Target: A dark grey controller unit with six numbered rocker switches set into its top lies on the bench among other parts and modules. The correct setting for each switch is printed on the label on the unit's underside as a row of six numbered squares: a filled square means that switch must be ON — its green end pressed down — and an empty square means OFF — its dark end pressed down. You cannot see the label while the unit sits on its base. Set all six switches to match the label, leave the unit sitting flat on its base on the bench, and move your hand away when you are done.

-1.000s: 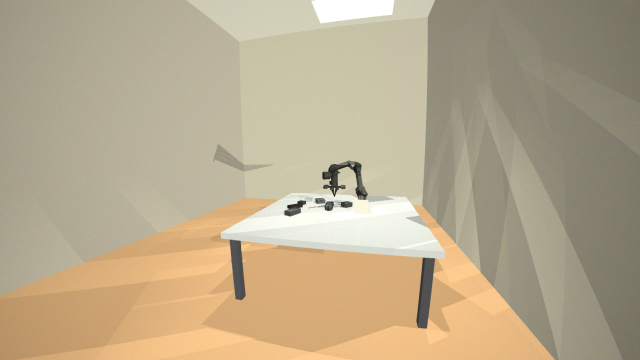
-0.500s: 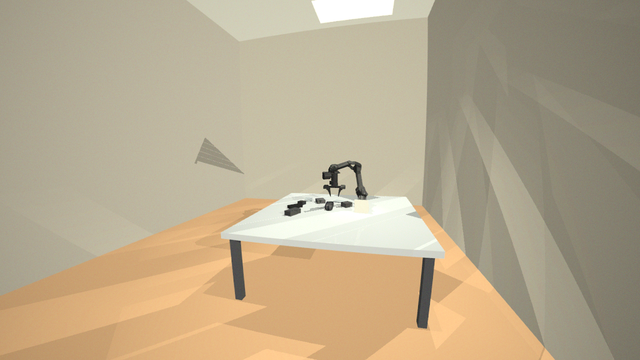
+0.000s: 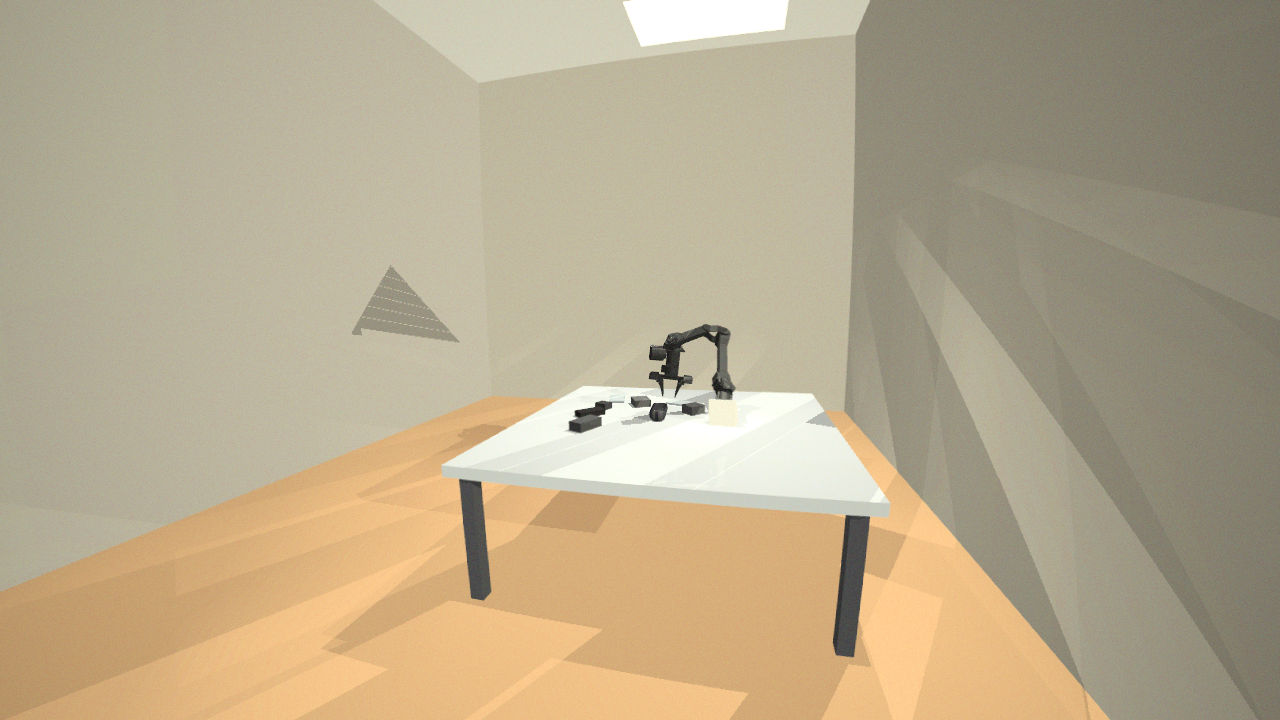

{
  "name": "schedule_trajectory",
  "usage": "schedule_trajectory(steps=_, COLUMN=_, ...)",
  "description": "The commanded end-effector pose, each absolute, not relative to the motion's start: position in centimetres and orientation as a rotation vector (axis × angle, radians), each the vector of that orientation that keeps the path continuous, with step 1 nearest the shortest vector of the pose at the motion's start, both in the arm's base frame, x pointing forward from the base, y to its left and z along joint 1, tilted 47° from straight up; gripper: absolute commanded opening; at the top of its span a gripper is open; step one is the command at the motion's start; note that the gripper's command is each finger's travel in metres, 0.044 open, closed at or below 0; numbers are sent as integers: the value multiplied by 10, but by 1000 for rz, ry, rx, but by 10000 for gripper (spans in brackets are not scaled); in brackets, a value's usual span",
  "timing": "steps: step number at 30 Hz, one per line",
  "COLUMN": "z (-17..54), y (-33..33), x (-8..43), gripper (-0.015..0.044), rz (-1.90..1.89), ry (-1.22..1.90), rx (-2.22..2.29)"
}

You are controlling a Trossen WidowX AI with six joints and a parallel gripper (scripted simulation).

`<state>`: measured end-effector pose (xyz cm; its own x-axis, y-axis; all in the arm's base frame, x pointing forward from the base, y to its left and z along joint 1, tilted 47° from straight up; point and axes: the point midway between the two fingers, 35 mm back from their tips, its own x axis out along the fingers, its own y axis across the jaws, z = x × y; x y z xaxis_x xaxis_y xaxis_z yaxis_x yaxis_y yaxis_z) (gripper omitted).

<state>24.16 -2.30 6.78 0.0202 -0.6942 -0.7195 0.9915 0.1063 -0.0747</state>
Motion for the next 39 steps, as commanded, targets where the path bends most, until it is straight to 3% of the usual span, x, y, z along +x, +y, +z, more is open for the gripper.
schedule_trajectory(steps=1, z=71, y=-38, x=239, gripper=125, rz=-1340, ry=677, rx=547)
schedule_trajectory(steps=6, z=74, y=-59, x=233, gripper=0, rz=-1279, ry=620, rx=560)
schedule_trajectory(steps=39, z=51, y=-93, x=228, gripper=0, rz=-1252, ry=598, rx=571)
